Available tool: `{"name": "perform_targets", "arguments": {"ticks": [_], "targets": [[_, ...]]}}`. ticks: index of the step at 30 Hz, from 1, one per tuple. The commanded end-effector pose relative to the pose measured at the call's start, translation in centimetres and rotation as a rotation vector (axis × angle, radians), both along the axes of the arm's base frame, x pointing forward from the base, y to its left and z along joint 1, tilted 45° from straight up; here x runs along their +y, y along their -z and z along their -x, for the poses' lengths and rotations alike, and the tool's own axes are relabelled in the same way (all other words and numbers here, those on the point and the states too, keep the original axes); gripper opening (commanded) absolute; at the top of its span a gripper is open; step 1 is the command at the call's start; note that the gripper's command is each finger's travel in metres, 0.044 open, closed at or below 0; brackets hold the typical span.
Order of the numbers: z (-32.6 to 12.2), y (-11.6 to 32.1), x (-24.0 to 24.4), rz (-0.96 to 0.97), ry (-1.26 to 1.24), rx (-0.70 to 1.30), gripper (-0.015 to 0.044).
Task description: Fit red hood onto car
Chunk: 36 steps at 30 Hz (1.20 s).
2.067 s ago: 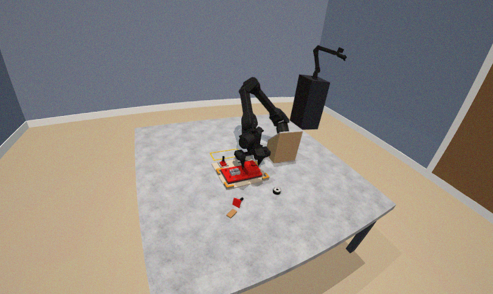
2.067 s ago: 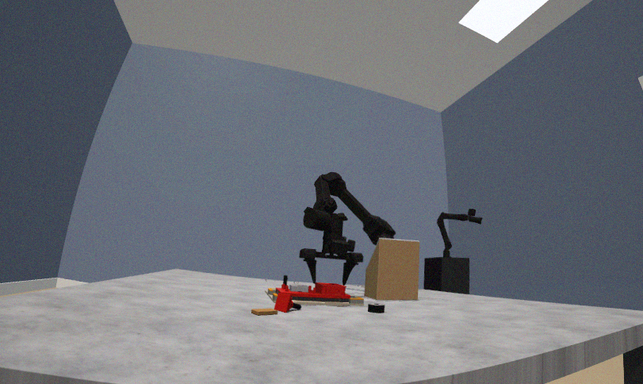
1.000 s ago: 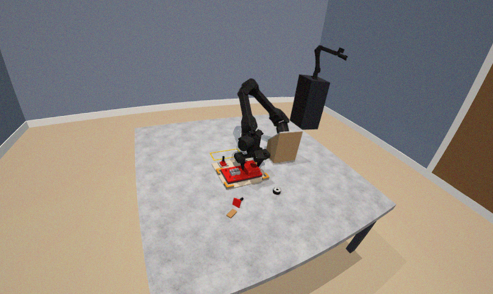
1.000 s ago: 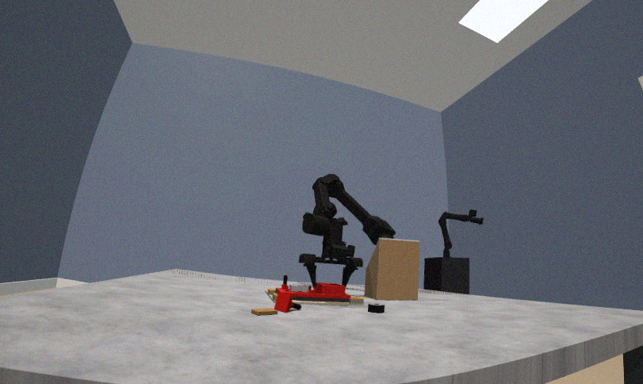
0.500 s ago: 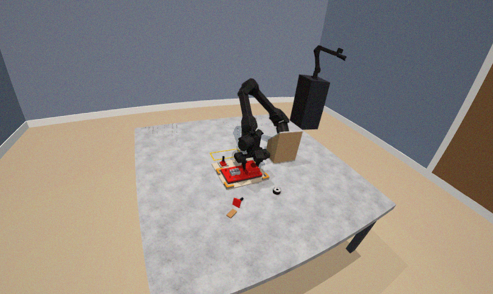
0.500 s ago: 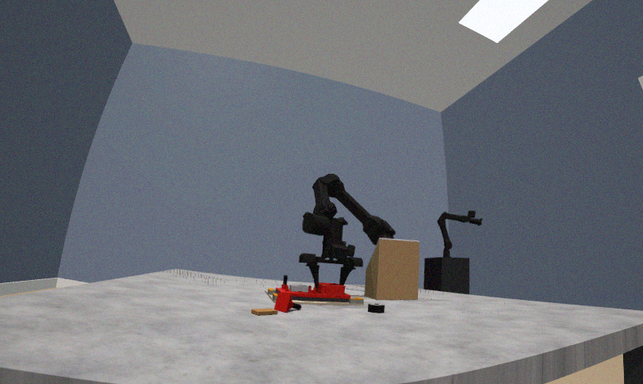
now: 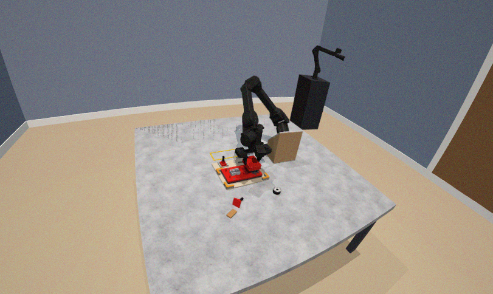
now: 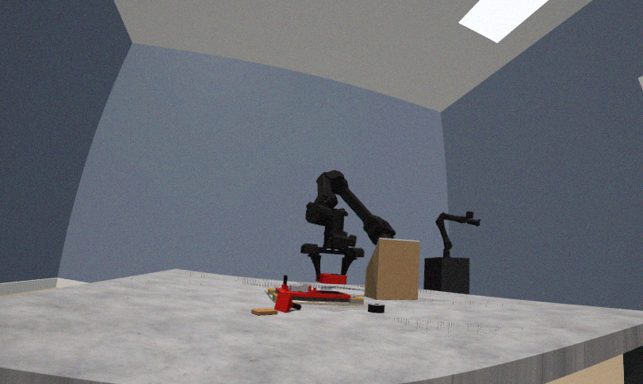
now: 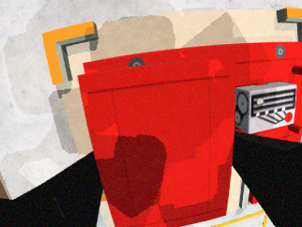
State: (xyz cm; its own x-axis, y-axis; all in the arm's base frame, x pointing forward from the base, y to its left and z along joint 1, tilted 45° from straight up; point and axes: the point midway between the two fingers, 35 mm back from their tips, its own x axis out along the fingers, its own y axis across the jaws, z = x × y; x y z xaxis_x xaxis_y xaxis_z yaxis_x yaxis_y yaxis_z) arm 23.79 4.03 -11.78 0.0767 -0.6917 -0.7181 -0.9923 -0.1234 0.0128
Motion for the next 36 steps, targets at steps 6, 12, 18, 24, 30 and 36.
{"name": "perform_targets", "arguments": {"ticks": [6,12,18,24,30,36], "targets": [[-0.1,-2.0,2.2,-0.009,0.003,-0.009,0.0],[0.0,-2.9,3.1,-0.01,0.003,-0.009,0.0],[-0.1,-2.7,2.9,-0.008,0.035,-0.039,0.0],[-1.4,-2.7,3.3,-0.025,0.187,-0.186,0.0],[-2.7,-2.7,3.6,-0.042,0.338,-0.333,0.0],[-4.0,-2.7,3.9,-0.058,0.489,-0.479,0.0]]}}
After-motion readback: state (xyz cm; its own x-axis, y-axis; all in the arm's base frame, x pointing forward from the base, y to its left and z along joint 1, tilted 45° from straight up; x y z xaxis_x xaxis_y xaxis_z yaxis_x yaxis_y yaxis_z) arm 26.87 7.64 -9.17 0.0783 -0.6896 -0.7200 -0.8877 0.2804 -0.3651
